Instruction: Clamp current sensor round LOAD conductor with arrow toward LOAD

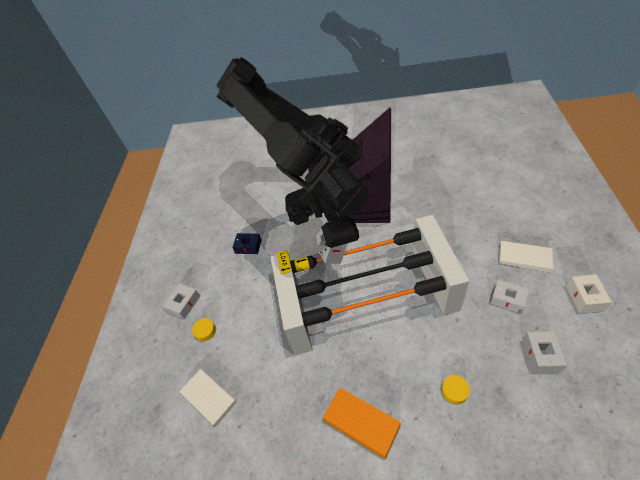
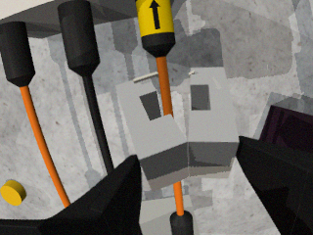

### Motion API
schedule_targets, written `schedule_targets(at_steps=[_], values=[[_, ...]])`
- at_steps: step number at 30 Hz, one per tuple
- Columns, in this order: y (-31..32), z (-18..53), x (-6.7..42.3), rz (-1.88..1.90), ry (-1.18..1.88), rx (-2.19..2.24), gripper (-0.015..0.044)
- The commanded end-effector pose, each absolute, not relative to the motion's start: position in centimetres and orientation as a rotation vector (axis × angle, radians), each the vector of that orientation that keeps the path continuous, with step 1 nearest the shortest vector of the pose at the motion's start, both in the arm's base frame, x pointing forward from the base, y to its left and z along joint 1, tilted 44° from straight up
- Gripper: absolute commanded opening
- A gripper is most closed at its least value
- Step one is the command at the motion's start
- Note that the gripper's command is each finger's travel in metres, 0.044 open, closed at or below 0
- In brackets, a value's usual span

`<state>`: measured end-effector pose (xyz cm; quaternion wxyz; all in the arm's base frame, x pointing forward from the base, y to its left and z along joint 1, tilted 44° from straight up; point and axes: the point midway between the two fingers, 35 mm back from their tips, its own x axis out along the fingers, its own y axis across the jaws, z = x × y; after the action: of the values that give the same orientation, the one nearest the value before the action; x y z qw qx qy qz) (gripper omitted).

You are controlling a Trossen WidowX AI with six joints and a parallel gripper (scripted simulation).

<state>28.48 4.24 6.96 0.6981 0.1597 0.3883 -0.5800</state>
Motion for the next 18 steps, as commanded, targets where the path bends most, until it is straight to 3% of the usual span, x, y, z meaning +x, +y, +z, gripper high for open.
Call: schedule_targets(at_steps=[1,18], values=[[4.2,6.9,28.8,-1.298,0.844,0.38,0.0],[2.3,4.9,29.0,-1.297,0.844,0.381,0.0]])
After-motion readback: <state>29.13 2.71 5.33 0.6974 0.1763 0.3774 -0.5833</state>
